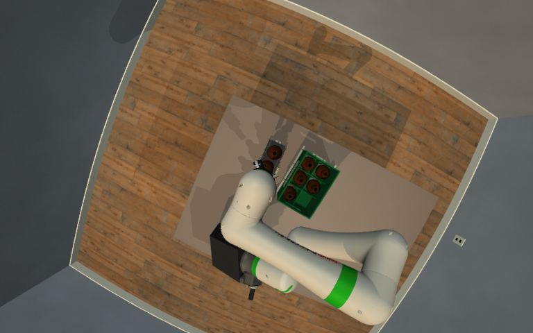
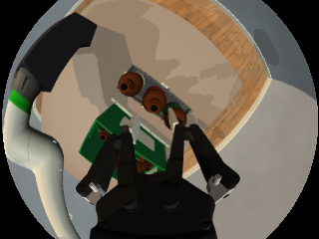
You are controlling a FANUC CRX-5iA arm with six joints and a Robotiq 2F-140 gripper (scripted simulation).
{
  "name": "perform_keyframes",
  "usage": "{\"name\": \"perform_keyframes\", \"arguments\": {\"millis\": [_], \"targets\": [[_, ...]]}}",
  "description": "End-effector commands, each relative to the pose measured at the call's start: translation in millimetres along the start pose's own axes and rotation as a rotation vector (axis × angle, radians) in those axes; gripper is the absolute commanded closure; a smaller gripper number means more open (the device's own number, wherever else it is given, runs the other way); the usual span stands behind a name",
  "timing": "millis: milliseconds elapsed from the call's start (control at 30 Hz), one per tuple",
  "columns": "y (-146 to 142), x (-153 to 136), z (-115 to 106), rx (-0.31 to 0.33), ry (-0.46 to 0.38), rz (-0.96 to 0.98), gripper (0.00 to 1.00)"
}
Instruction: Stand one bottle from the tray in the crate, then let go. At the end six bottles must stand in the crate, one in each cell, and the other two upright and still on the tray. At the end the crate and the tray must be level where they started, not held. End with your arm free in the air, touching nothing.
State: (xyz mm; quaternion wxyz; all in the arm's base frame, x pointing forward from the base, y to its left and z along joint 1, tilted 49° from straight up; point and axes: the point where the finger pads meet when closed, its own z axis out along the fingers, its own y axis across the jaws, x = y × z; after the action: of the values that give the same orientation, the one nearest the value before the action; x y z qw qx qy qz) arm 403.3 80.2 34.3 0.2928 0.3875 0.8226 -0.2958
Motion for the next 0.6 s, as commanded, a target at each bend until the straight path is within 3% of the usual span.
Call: {"name": "perform_keyframes", "arguments": {"millis": [0,567], "targets": [[0.2,0.1,2.8,0.0,0.0,0.0,0.62],[0.4,0.0,23.0,0.0,0.0,0.0,0.62]]}}
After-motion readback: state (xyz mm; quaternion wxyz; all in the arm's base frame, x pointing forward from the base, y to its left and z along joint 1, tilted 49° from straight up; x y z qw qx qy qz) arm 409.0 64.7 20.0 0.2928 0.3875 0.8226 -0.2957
